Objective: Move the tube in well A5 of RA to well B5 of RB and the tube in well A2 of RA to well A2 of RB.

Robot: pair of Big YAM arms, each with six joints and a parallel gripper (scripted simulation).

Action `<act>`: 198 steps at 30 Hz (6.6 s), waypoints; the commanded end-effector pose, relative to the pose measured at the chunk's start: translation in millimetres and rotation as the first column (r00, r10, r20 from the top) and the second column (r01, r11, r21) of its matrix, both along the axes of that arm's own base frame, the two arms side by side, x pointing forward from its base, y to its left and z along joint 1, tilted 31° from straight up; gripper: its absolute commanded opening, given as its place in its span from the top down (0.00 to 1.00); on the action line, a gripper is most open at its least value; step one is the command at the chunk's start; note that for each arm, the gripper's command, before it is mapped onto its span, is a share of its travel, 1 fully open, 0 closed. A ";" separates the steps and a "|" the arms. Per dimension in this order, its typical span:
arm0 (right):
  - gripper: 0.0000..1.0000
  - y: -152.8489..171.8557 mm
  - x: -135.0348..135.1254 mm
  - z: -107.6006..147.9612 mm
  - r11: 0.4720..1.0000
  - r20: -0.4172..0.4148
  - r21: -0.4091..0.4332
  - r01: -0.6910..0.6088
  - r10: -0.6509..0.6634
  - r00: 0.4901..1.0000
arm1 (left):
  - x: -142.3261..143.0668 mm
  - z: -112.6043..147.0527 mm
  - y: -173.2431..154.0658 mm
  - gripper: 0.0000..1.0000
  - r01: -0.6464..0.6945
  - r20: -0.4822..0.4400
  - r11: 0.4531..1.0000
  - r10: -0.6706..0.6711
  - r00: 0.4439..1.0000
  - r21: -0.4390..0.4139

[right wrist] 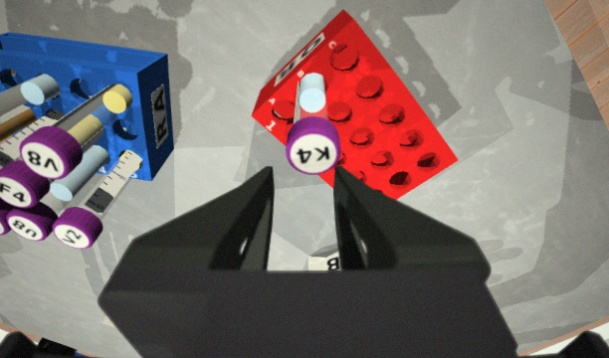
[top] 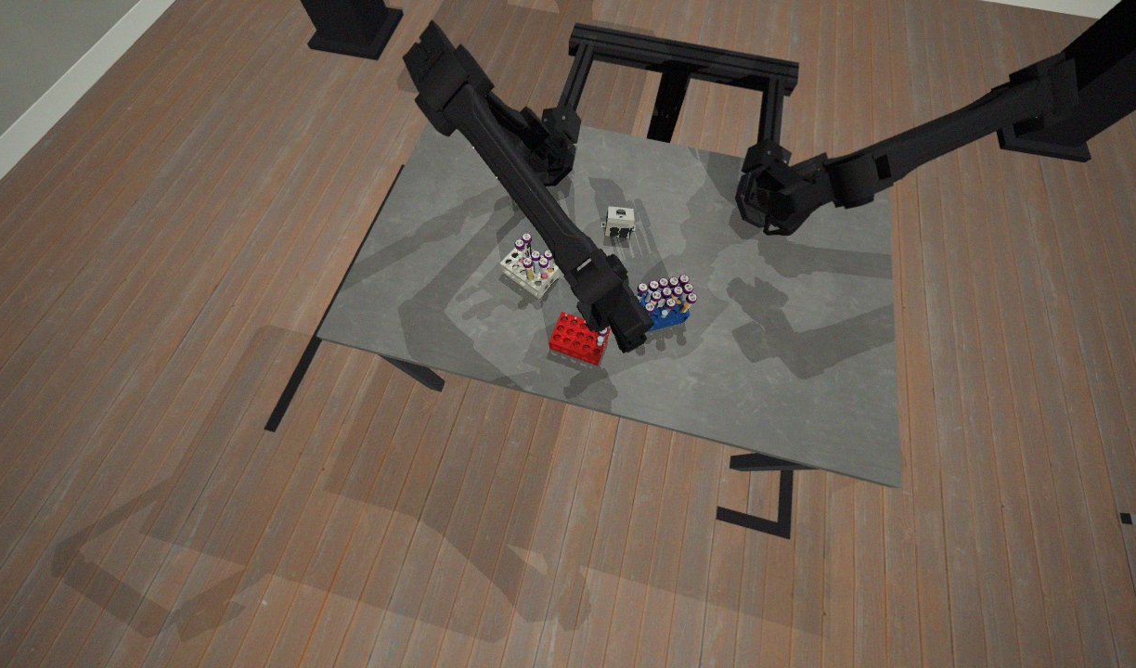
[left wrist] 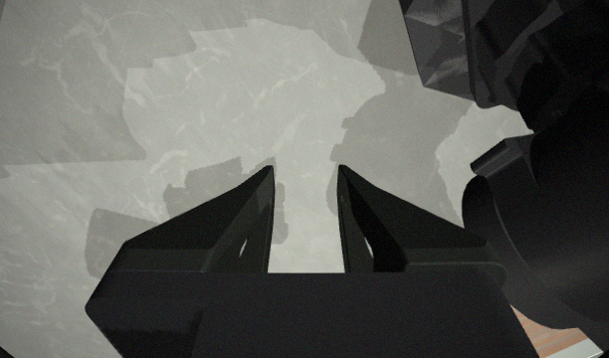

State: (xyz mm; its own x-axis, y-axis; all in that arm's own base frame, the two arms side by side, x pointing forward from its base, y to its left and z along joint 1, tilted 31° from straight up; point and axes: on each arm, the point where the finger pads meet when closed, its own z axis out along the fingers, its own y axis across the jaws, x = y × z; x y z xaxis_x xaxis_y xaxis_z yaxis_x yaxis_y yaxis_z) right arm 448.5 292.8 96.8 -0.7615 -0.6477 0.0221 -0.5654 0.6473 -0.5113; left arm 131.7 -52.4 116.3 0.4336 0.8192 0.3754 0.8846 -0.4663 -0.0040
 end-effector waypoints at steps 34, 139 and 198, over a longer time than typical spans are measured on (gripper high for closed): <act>0.70 15.3 -58.3 60.6 0.975 -0.065 -0.036 -0.219 0.216 0.974 | 5.7 9.1 -6.3 0.70 0.001 0.018 1.000 0.000 1.000 -0.020; 0.70 50.4 -104.4 -65.5 0.852 -0.277 -0.122 -0.510 0.464 0.841 | 5.7 9.1 -6.3 0.70 0.001 0.018 1.000 0.000 1.000 -0.020; 1.00 40.6 -100.9 -81.0 0.852 -0.282 -0.124 -0.509 0.461 0.841 | 5.7 9.1 -6.3 0.70 0.001 0.018 1.000 0.000 1.000 -0.020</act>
State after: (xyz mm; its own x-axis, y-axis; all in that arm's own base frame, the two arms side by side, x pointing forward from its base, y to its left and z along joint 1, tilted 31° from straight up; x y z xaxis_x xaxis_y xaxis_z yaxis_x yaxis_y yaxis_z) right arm 345.8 341.1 25.8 -0.3090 -0.9053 0.2915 -0.8929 0.1707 -0.4166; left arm 131.7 -52.4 116.3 0.4336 0.8192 0.3754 0.8846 -0.4663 -0.0040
